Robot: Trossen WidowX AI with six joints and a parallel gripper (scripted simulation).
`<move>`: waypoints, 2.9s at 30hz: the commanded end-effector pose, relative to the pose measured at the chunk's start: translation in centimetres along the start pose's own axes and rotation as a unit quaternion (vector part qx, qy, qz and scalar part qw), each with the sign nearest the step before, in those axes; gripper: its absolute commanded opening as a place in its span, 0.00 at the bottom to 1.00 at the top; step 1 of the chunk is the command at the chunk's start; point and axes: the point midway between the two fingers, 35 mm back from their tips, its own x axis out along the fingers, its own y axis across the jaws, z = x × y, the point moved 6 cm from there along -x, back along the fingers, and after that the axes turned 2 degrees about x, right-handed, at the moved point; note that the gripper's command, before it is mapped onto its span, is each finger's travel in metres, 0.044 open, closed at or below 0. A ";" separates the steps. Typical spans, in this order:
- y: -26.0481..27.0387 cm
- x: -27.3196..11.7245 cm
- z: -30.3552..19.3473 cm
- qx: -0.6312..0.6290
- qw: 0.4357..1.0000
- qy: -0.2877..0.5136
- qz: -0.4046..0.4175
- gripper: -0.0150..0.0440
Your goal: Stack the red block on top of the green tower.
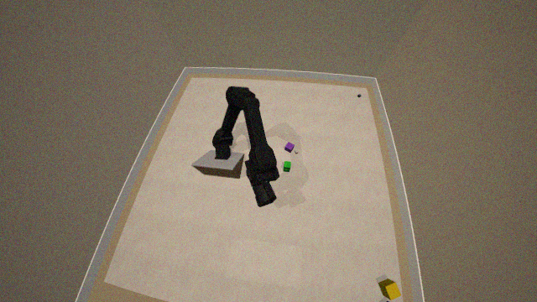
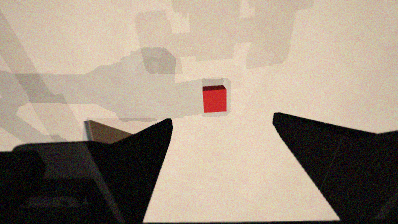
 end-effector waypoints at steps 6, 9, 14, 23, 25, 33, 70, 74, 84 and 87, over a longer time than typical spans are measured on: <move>0.1 3.9 -0.1 -0.005 1.000 0.004 0.002 1.00; 0.1 4.8 -0.2 -0.005 1.000 0.004 0.003 1.00; 0.0 4.8 -0.2 -0.005 1.000 0.004 0.003 1.00; 0.0 5.9 -0.2 -0.005 1.000 0.004 0.003 1.00; 0.0 6.2 -0.2 -0.005 1.000 0.004 0.003 1.00; 0.0 7.5 -0.2 -0.005 1.000 0.004 0.003 1.00; 0.1 8.9 -0.2 -0.005 1.000 0.003 0.003 0.60; 0.1 8.9 -0.2 -0.005 1.000 0.003 0.003 0.45; 0.0 8.2 -0.2 -0.005 1.000 0.004 0.003 0.25; 0.0 6.9 -0.2 -0.005 1.000 0.004 0.003 0.25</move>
